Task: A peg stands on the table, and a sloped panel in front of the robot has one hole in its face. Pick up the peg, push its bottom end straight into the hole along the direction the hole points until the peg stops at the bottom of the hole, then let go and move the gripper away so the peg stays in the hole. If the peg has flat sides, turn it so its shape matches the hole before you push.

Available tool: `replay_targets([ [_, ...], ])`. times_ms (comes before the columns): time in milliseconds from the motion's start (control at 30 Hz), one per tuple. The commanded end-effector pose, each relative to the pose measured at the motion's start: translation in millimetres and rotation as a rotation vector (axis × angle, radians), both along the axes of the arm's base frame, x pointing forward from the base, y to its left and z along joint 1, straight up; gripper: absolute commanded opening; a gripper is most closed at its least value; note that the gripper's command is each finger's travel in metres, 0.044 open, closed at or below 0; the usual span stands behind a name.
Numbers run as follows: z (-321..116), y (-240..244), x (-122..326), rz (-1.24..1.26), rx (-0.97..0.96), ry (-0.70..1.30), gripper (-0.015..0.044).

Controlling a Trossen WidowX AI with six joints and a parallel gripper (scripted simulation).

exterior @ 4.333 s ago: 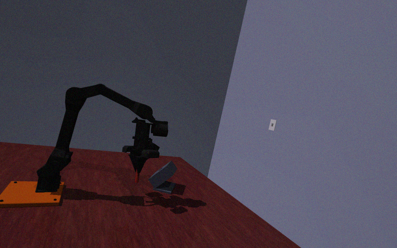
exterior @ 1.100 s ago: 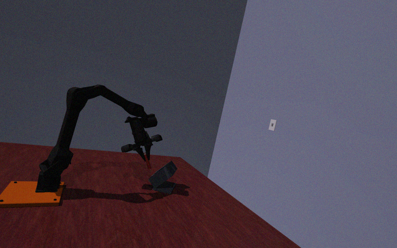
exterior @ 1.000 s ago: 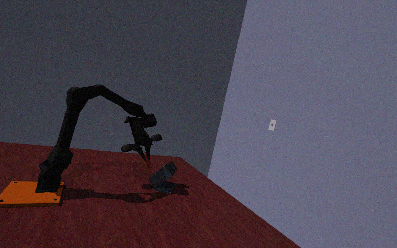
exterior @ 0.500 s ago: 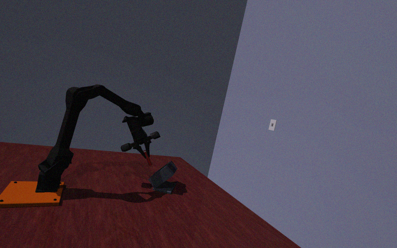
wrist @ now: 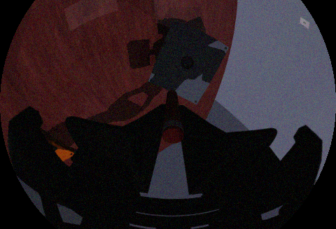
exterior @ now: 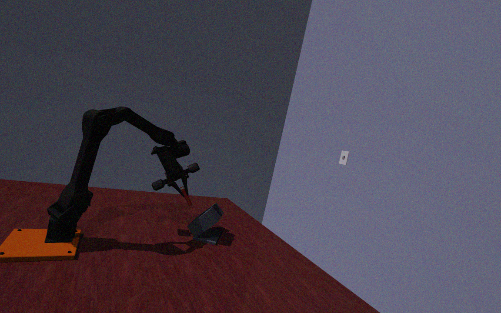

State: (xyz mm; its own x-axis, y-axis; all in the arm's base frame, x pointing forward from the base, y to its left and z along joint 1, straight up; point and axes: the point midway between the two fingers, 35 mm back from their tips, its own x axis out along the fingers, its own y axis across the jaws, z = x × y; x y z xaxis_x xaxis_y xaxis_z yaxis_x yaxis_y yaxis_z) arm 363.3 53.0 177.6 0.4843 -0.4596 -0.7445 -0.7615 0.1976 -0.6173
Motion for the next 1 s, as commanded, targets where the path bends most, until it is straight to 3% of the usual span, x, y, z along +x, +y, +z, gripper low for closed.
replay_targets([
  [0,1.2,5.6,0.9,0.023,-0.020,-0.007,0.0000],
  [967,1.8,33.8,9.6,0.151,-0.111,-0.048,0.0000],
])
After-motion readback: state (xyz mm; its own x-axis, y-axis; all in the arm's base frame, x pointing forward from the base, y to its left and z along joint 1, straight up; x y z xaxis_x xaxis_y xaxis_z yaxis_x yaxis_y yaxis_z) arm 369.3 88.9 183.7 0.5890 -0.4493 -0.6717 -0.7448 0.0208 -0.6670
